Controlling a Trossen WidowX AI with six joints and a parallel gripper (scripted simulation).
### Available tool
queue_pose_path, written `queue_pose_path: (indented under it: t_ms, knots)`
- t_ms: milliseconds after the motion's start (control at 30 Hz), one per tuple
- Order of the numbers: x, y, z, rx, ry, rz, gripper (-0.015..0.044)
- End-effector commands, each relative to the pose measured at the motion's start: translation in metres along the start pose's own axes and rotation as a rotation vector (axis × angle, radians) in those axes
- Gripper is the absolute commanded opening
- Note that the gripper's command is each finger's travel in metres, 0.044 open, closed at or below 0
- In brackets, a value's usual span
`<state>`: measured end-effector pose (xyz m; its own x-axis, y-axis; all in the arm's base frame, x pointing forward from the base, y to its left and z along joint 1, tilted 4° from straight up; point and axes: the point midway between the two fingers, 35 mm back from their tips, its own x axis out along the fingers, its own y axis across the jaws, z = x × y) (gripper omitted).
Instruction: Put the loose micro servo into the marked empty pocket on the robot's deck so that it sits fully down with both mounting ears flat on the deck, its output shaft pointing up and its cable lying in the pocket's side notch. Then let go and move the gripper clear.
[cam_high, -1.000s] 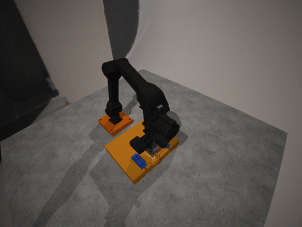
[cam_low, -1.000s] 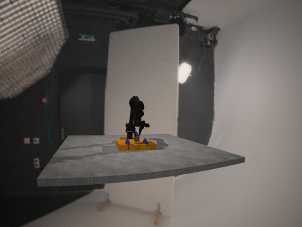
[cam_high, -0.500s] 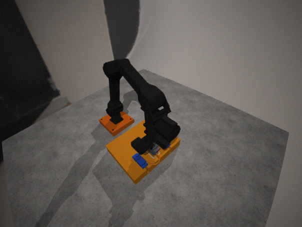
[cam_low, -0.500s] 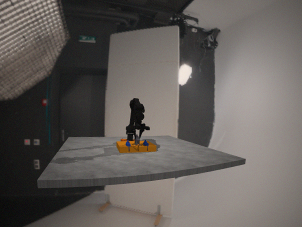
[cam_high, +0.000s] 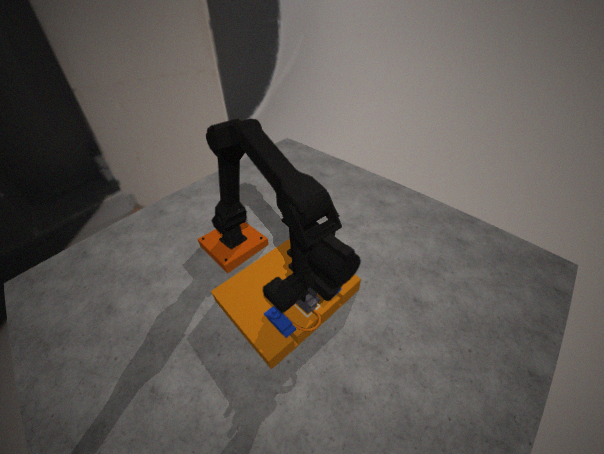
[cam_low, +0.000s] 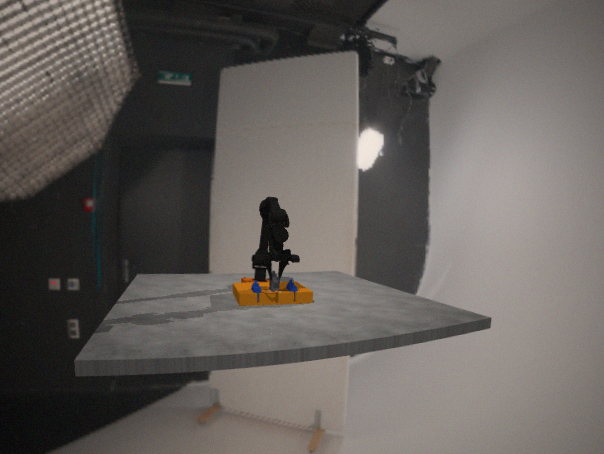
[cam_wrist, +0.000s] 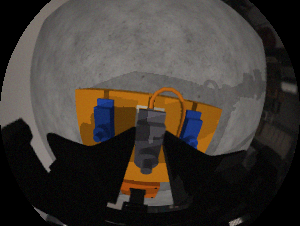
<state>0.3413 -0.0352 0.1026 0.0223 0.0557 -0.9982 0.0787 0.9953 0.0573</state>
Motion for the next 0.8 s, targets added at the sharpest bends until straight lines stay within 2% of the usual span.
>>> queue_pose_path:
  t_ms: [0, 767]
  knots:
    - [0.0041, 0.0003, -0.0008, 0.003, 0.002, 0.002, 0.0]
    - [0.0077, 0.0003, -0.0008, 0.003, 0.002, 0.002, 0.0]
